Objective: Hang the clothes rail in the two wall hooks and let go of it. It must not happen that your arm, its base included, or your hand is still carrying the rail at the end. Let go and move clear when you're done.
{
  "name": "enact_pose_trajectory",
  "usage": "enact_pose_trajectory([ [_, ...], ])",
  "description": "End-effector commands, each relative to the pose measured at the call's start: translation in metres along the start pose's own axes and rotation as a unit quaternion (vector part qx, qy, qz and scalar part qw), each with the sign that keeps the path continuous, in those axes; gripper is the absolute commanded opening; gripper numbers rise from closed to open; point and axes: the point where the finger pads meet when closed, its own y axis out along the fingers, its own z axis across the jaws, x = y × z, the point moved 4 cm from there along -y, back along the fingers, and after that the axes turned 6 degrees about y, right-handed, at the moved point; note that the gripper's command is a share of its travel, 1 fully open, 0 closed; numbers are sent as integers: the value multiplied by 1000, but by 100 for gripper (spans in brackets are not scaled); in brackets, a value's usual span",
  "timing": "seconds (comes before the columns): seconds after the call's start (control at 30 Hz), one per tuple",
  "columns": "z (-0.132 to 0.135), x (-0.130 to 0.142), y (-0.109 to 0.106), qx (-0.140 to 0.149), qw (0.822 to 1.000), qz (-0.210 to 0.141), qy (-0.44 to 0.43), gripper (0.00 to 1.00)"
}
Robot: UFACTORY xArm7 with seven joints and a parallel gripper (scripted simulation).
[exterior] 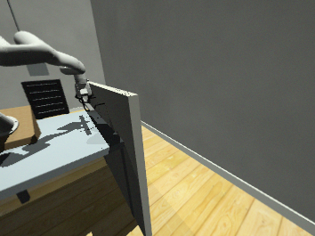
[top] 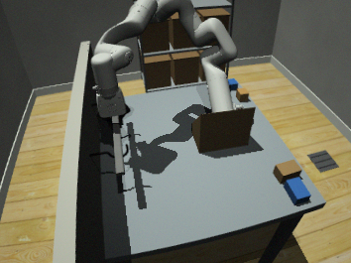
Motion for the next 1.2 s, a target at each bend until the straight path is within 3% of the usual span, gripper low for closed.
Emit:
enact_pose_trajectory([
  [0.0, -1, 1, -2, -2, 1000, -2, 0, 0],
  [0.3, -1, 1, -2, -2, 1000, -2, 0, 0],
  [0.33, -1, 1, -2, -2, 1000, -2, 0, 81],
  [1.17, -1, 1, 4, -2, 1000, -2, 0, 81],
])
